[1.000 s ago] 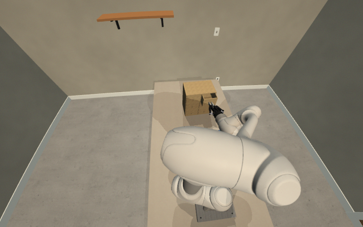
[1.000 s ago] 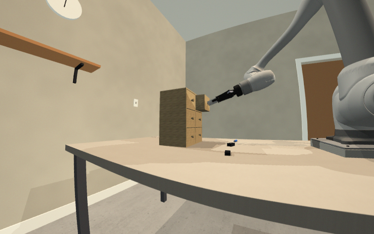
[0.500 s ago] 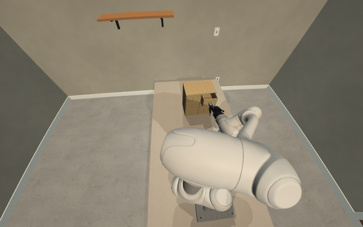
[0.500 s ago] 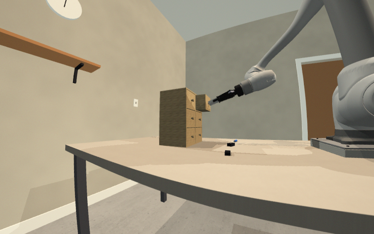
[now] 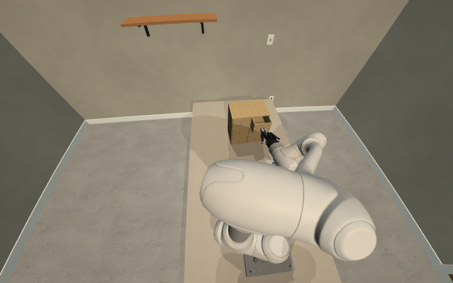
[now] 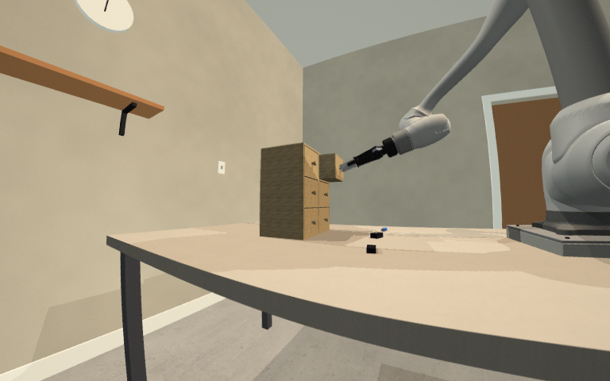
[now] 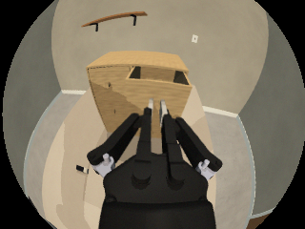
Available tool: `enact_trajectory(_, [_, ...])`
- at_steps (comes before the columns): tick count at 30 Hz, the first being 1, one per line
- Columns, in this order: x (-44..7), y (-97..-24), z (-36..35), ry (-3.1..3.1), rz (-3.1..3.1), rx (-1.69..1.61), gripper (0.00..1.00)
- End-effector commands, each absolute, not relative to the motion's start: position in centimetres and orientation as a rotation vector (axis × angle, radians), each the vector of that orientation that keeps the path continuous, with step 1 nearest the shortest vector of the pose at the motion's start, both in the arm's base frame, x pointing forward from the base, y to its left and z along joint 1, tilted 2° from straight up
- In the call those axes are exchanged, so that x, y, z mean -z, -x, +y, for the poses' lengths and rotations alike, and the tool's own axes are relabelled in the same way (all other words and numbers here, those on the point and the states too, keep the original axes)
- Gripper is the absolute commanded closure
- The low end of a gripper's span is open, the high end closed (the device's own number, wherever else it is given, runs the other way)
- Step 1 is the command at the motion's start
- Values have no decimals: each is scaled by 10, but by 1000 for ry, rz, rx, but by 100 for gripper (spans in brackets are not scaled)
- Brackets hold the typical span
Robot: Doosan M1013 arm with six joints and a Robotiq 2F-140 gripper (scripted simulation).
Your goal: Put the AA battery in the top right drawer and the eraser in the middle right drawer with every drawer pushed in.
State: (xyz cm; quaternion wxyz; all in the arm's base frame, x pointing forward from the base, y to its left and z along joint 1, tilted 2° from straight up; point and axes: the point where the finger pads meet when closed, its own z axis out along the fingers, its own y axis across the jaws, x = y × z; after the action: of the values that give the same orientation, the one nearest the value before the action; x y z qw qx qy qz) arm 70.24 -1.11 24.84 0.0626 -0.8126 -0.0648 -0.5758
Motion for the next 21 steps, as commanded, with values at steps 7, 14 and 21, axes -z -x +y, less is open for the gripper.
enact_trajectory(7, [-248,-702,-11,2456,-196,1740,87])
enact_trajectory(14, [-248,-702,-11,2456,-196,1740,80])
enact_trajectory(21, [-248,-702,-11,2456,-196,1740,80])
